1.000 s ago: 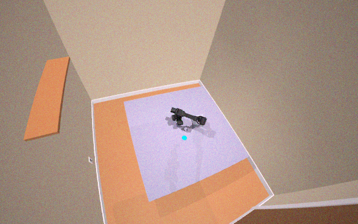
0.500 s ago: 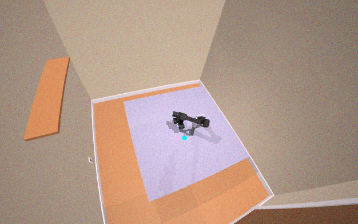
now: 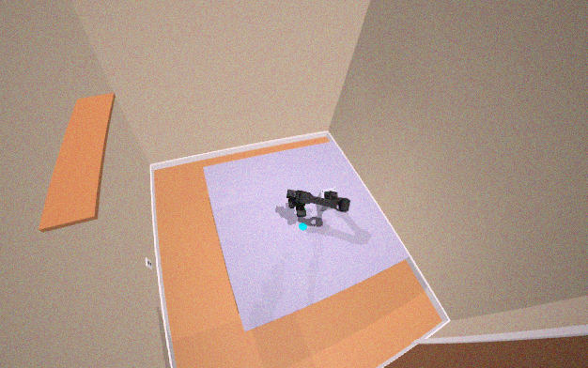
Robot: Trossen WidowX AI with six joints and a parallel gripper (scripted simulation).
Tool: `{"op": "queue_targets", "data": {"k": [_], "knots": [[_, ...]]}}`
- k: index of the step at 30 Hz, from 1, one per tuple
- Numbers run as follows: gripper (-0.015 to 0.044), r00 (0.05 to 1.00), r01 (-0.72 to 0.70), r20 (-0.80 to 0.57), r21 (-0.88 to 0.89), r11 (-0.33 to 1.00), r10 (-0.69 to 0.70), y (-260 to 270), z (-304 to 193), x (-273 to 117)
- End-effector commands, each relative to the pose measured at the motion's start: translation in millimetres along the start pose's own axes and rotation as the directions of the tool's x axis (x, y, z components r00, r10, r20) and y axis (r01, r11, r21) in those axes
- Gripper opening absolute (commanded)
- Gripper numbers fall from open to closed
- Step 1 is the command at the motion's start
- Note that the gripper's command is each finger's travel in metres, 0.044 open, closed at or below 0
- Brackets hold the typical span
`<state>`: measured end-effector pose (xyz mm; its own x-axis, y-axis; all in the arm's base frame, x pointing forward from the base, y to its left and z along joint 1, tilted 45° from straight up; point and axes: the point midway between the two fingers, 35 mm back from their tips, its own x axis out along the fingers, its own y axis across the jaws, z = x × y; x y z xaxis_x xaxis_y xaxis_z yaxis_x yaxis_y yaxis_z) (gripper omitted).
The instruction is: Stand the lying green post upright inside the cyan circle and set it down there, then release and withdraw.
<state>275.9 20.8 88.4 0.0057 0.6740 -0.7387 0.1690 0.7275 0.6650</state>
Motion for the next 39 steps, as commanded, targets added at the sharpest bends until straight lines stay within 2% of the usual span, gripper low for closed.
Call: {"op": "queue_targets", "data": {"k": [1,26,39], "knots": [[0.0022,1.000,-0.008,-0.001,0.023,1.000,0.008,11,-8,0],[0.0022,0.999,-0.030,-0.015,0.124,0.992,0.032,63,-53,1],[0.0022,0.998,0.055,-0.016,0.113,0.992,-0.054,58,-58,10]]}}
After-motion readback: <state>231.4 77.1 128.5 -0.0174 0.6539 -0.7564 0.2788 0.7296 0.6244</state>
